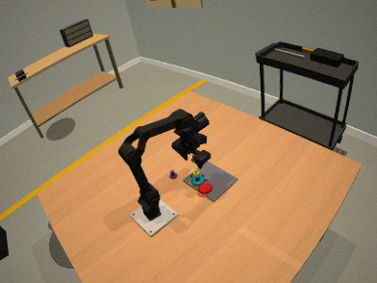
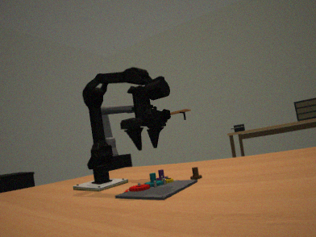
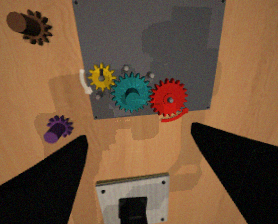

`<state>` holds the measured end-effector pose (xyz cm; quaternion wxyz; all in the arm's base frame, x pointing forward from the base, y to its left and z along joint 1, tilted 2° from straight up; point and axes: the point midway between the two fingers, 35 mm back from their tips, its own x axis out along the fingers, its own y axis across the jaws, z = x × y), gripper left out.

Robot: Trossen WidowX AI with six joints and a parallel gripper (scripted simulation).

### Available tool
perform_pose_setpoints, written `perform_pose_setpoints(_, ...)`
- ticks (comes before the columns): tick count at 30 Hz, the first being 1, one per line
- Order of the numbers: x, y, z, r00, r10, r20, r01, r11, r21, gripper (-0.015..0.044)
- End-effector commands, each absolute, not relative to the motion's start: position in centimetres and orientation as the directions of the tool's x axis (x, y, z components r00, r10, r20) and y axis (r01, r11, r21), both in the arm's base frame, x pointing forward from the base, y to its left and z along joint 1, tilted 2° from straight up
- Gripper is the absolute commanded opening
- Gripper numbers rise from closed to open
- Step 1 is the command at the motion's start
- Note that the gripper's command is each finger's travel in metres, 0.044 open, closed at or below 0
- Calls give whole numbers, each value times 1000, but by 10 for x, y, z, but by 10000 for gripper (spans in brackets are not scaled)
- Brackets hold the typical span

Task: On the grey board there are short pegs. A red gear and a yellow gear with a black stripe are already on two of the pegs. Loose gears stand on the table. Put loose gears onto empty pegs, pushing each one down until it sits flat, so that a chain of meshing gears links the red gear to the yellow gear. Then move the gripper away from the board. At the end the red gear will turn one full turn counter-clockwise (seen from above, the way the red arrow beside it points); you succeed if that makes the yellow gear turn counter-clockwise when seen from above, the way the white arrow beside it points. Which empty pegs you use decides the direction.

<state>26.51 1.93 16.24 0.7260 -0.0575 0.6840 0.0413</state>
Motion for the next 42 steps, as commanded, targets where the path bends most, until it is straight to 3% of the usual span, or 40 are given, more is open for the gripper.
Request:
perform_pose_setpoints(1,265,19,163,58,-19,-998,-137,990,-27,440)
perform_pose_setpoints(42,266,28,164,58,-18,-998,-137,990,-26,440)
